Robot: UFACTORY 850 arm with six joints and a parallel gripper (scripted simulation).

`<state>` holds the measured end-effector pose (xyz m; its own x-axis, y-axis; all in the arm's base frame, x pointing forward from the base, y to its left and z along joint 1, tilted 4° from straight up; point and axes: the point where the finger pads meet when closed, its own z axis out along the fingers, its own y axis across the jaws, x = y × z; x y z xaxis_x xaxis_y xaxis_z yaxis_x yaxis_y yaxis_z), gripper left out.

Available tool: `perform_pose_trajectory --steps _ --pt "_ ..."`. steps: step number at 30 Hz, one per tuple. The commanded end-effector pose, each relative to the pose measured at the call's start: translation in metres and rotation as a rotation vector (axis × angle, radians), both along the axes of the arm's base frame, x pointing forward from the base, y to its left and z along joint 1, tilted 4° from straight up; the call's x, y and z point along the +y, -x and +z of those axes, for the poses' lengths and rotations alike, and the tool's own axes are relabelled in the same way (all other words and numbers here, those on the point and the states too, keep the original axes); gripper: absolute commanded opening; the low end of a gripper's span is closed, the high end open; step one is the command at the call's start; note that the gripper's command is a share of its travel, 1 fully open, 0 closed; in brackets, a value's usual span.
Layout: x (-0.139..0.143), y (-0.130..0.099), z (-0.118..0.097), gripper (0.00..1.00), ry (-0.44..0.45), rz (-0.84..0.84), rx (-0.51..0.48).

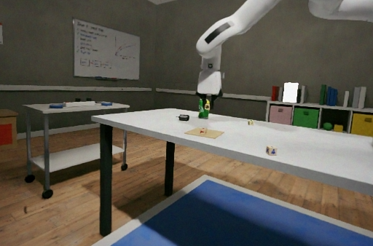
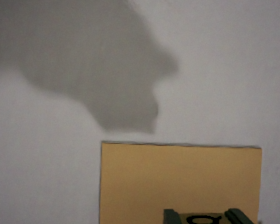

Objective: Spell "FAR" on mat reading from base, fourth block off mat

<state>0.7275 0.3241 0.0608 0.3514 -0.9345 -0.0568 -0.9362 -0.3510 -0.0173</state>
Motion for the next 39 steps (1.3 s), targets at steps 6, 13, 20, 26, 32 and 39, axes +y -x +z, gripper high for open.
perform_pose_trajectory --steps 6,13,20,26,32,39 --pt "-0.005 -0.003 0.001 0.23 -0.010 0.106 -0.006" --pt "-0.005 -0.003 0.001 0.23 -0.010 0.106 -0.006" --pt "-0.004 -0.003 -0.007 0.23 -0.011 0.106 -0.005" --pt "-0.003 -0.003 -0.021 0.23 -0.011 0.106 -0.005" --pt "-0.001 -0.003 -0.050 0.23 -0.011 0.106 -0.005" --pt "0.001 -0.003 -0.080 0.23 -0.011 0.106 -0.005"
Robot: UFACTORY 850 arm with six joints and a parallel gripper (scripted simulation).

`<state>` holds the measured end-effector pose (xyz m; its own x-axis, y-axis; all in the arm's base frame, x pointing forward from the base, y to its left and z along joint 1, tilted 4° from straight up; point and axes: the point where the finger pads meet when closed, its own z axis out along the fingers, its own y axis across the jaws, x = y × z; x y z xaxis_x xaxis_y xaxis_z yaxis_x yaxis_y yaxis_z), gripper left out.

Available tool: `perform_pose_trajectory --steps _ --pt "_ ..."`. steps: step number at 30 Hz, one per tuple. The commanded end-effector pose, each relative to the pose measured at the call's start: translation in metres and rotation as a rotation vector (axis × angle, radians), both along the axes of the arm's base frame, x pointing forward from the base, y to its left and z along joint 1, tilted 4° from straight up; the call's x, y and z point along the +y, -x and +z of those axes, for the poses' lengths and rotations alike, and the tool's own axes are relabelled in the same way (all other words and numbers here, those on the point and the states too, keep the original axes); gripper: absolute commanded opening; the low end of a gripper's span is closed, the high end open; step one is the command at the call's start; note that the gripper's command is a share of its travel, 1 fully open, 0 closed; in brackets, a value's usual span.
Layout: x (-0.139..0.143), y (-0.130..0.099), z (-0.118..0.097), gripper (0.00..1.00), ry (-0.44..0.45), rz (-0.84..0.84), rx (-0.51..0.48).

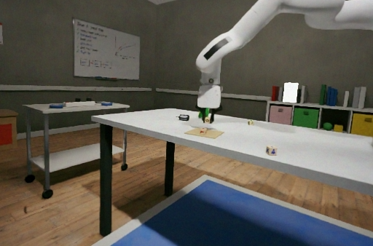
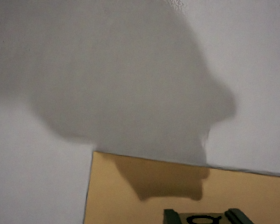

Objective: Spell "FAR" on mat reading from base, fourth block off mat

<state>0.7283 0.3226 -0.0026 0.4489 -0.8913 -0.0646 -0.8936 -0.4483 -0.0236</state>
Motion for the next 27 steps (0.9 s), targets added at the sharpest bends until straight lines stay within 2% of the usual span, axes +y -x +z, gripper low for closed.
perform_pose_trajectory --steps 1,9,27 --pt "0.002 -0.002 -0.017 0.23 -0.001 0.000 -0.003" --pt "0.003 -0.002 -0.030 0.23 -0.001 0.000 -0.003" --pt "0.003 -0.002 -0.031 0.23 -0.001 0.000 -0.003"
